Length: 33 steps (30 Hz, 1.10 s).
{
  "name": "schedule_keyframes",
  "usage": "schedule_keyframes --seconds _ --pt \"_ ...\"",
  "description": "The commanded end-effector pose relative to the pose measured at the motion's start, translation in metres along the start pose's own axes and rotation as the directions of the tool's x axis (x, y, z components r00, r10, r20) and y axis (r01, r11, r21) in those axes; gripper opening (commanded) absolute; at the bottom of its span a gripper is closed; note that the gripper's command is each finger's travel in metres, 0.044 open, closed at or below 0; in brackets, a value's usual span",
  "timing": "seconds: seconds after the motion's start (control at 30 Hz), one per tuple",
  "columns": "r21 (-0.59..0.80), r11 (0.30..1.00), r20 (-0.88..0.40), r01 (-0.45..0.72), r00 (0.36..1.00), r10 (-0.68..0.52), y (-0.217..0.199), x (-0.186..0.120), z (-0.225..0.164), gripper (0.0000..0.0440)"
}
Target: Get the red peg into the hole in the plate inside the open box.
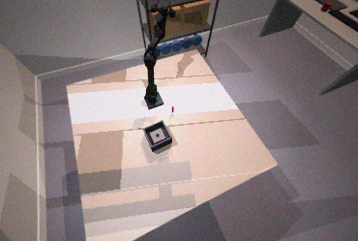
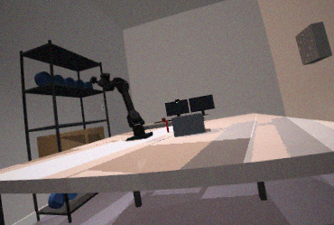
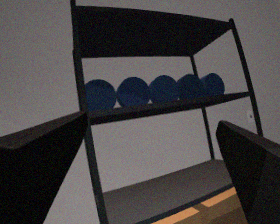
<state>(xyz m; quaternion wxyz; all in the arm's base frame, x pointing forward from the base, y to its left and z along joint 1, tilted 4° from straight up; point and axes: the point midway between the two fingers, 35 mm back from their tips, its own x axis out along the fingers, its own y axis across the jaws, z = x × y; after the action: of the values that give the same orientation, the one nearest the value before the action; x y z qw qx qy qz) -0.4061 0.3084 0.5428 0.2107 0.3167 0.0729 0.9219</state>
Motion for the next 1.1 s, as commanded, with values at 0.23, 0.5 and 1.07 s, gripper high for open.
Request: schedule_keyframes --seconds 0.23,0.5,1.07 --pt "-0.104 0.973 -0.068 0.207 0.974 -0.214 -0.090 -0.034 0.014 0.0440" --pt "-0.168 0.887 -0.158 0.431 0.876 -0.455 -0.185 -0.096 0.023 0.0440" --pt "-0.159 0.514 -0.252 0.843 0.469 -0.846 -0.312 -0.291 0.065 0.0440"
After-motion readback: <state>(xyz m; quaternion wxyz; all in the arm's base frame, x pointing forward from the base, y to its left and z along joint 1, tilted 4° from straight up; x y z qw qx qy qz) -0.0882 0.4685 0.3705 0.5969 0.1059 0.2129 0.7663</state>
